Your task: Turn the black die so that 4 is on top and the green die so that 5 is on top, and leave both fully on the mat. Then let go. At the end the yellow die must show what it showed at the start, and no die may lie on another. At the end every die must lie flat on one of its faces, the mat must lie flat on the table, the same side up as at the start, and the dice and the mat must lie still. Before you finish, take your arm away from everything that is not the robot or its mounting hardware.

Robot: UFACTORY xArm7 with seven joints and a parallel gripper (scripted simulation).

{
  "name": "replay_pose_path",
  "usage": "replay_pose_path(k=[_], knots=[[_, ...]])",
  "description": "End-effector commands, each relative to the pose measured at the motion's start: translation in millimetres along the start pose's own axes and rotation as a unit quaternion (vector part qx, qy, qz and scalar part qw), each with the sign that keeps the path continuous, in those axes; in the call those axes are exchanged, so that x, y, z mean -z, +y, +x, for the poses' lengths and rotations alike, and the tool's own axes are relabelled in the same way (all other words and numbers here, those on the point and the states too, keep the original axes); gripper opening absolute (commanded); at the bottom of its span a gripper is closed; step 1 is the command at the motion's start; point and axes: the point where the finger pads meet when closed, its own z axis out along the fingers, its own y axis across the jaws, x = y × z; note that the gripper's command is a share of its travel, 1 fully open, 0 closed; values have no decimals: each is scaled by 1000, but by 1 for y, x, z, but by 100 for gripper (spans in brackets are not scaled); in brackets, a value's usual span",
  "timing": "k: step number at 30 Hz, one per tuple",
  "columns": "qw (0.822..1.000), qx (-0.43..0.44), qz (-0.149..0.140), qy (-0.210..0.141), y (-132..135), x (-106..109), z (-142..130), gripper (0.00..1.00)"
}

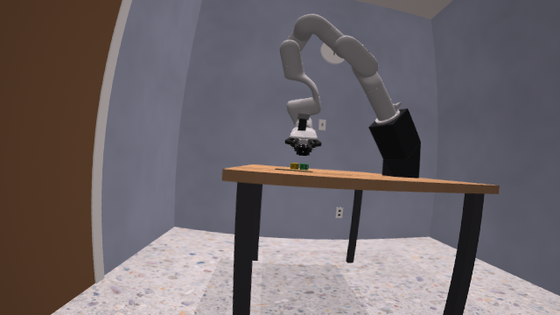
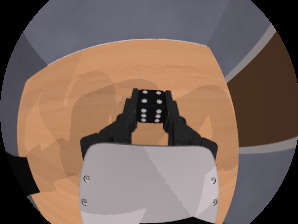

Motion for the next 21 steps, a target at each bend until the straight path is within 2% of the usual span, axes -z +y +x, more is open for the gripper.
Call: replay_pose_path(k=[1,12,21], knots=[[1000,1,0,0,1,-7,-13,27],[1000,1,0,0,1,-18,-34,27],[1000,1,0,0,1,-20,-38,27]])
